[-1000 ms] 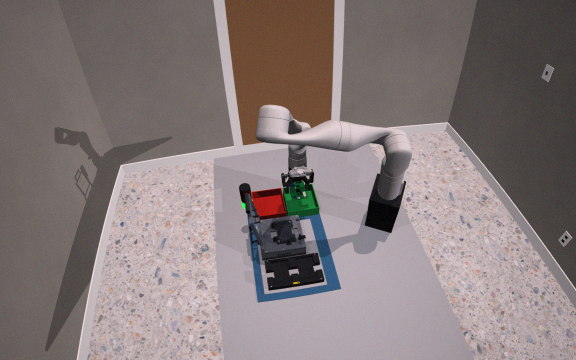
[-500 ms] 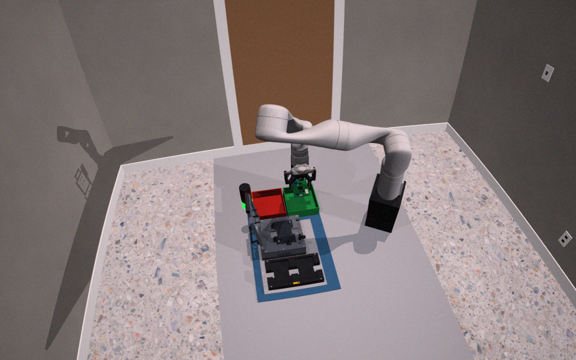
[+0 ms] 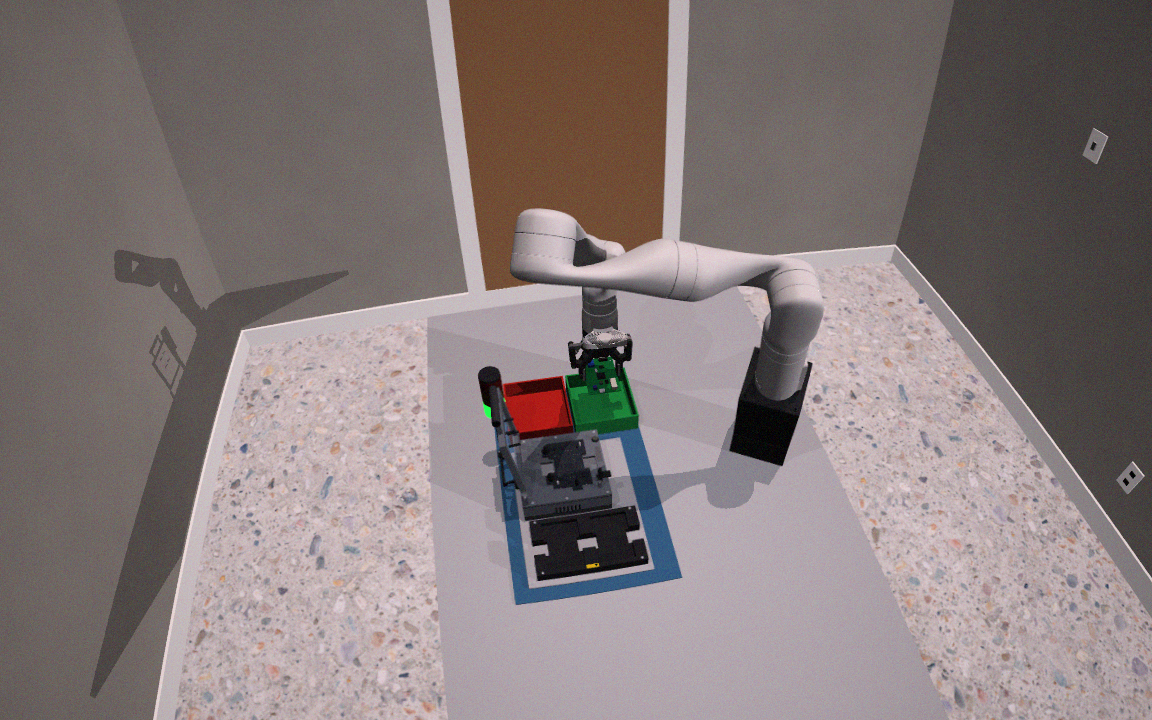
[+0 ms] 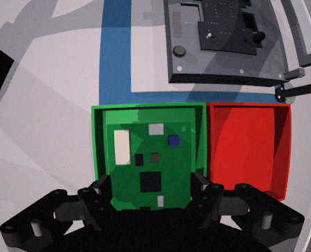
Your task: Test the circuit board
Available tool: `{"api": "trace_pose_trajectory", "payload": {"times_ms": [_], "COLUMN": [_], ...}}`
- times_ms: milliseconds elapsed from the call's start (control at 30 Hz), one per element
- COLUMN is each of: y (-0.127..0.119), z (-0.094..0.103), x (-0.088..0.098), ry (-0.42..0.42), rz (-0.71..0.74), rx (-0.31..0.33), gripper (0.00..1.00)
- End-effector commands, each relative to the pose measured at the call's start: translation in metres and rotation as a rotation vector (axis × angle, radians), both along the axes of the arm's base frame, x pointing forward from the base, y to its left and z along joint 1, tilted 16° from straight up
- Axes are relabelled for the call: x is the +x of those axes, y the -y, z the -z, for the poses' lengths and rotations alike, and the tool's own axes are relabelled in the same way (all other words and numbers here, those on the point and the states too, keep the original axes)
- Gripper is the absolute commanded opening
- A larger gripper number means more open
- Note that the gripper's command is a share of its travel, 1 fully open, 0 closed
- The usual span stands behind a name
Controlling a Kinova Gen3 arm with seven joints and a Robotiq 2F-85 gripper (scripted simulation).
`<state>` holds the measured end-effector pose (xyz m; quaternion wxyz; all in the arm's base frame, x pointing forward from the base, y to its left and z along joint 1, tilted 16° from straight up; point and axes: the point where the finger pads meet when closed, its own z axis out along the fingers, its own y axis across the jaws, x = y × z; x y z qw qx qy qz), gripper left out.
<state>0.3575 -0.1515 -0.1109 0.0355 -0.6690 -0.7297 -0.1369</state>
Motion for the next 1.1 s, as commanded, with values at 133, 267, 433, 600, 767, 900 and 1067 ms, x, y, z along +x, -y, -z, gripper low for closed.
{"api": "trace_pose_trajectory", "payload": {"times_ms": [133, 267, 433, 600, 767, 900, 1067], "y": [0.0, 0.0, -0.002, -0.005, -0.007, -0.01, -0.014], "z": [0.0, 0.003, 0.01, 0.021, 0.029, 0.041, 0.057], "x": [0.0, 0.001, 0.002, 0.003, 0.004, 0.006, 0.008], "ry": [0.001, 0.001, 0.001, 0.001, 0.001, 0.001, 0.001], "rz": [0.001, 0.001, 0.001, 0.001, 0.001, 0.001, 0.001], "rx": [-0.001, -0.001, -0.001, -0.001, -0.001, -0.001, -0.001], "gripper": [0.77, 0.77, 0.77, 0.77, 0.77, 0.77, 0.77]}}
